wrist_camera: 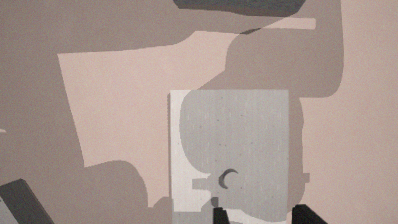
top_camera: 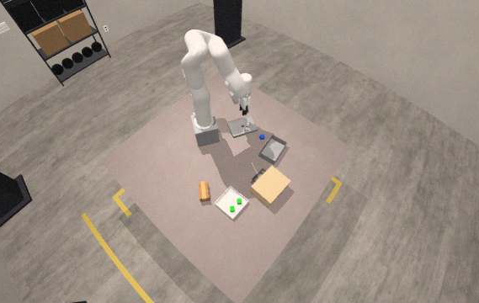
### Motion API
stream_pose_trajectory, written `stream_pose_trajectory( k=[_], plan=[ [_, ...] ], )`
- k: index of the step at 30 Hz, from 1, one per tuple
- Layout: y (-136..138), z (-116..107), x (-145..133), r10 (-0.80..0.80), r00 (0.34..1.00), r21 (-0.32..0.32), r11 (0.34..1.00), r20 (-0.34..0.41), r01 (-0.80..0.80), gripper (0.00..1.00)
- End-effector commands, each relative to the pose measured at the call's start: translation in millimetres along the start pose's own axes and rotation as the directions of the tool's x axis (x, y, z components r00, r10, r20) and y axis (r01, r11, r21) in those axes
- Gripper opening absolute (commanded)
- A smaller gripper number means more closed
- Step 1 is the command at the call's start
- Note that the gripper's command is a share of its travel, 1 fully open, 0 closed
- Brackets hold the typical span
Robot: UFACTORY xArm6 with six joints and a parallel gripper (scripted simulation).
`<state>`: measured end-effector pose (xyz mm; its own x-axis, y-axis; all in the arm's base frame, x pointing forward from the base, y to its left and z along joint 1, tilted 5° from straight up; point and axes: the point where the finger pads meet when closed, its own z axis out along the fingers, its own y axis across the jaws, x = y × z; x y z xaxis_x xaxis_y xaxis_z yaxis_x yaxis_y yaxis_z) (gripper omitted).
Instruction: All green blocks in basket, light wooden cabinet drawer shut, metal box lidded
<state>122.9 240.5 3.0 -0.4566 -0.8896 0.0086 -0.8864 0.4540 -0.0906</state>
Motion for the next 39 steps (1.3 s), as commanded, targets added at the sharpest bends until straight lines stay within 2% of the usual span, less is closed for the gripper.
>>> stream_pose_trajectory(
  k=[1, 28, 39],
  plan=[
    [0, -1, -1, 0.0, 1.0, 0.0, 1.0, 0.003, 0.0, 0.44],
    [0, 0, -1, 0.0, 1.0, 0.0, 1.0, 0.003, 0.0, 0.44],
    [0, 15, -1, 0.0, 1.0, 0.0, 1.0, 0.003, 0.0, 0.44]
  ],
)
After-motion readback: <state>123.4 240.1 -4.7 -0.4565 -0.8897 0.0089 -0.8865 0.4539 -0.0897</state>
